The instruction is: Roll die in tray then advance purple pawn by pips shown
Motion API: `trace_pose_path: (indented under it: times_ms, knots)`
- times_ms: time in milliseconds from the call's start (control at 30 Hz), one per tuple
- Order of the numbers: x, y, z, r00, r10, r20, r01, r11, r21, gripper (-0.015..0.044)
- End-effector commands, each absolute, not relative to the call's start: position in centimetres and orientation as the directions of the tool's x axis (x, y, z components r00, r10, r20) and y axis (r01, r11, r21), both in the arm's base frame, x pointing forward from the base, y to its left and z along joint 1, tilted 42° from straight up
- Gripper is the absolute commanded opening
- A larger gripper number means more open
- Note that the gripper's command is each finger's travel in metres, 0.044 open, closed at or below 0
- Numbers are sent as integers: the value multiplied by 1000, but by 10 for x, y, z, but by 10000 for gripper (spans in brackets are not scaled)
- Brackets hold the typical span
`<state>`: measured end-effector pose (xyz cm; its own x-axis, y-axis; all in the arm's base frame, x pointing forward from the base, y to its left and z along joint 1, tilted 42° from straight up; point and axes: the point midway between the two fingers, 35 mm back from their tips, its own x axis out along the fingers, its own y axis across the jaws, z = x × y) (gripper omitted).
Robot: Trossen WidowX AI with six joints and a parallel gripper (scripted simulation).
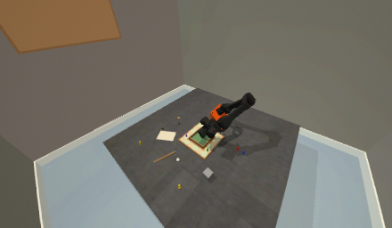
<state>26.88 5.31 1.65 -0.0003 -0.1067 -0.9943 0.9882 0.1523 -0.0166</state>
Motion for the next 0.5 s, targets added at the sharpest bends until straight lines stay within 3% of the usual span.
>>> trace_pose_path:
  times_ms: [0, 167, 233, 367, 467]
  knots:
    - [273, 36, 36, 2, -112, -994, 989, 148, -15, 289]
    - [274, 27, 45, 2, -115, -993, 989, 146, -15, 420]
    - [273, 27, 44, -8, -100, -995, 989, 148, -23, 440]
    - [266, 33, 13, -145, 228, -963, 977, 187, -103, 440]
    - [268, 37, 0, -152, 529, -835, 982, 180, -64, 440]
